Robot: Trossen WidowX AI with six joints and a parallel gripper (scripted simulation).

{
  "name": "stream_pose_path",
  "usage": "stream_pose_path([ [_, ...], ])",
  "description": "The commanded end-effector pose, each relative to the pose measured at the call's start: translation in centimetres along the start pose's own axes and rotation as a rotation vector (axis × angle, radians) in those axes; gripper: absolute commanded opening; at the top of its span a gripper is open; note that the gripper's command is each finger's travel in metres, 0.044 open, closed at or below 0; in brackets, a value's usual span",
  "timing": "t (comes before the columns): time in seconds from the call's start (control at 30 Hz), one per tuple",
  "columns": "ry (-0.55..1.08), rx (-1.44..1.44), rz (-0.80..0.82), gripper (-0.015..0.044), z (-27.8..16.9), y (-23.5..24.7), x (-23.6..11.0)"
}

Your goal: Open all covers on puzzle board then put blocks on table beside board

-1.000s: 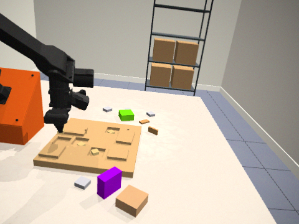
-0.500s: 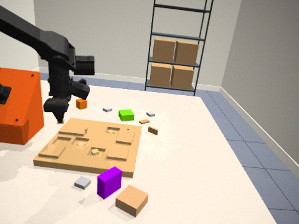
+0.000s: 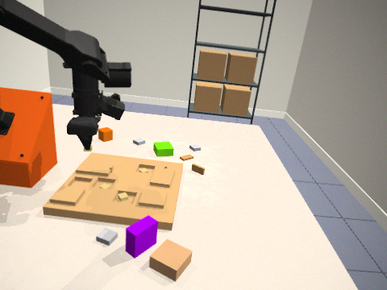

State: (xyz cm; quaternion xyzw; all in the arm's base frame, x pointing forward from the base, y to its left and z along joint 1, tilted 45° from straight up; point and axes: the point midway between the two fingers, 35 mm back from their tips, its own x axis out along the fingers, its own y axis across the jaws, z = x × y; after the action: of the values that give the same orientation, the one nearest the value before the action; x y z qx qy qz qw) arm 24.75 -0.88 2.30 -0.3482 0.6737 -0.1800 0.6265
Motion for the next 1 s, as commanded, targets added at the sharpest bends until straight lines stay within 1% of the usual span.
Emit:
stream_pose_path([
  [0.0,-0.003,0.003,0.006,0.0080,1.0,0.9,-0.3],
  [0.97,-0.009,0.002,0.019,0.0080,6.8,9.7,-1.2],
])
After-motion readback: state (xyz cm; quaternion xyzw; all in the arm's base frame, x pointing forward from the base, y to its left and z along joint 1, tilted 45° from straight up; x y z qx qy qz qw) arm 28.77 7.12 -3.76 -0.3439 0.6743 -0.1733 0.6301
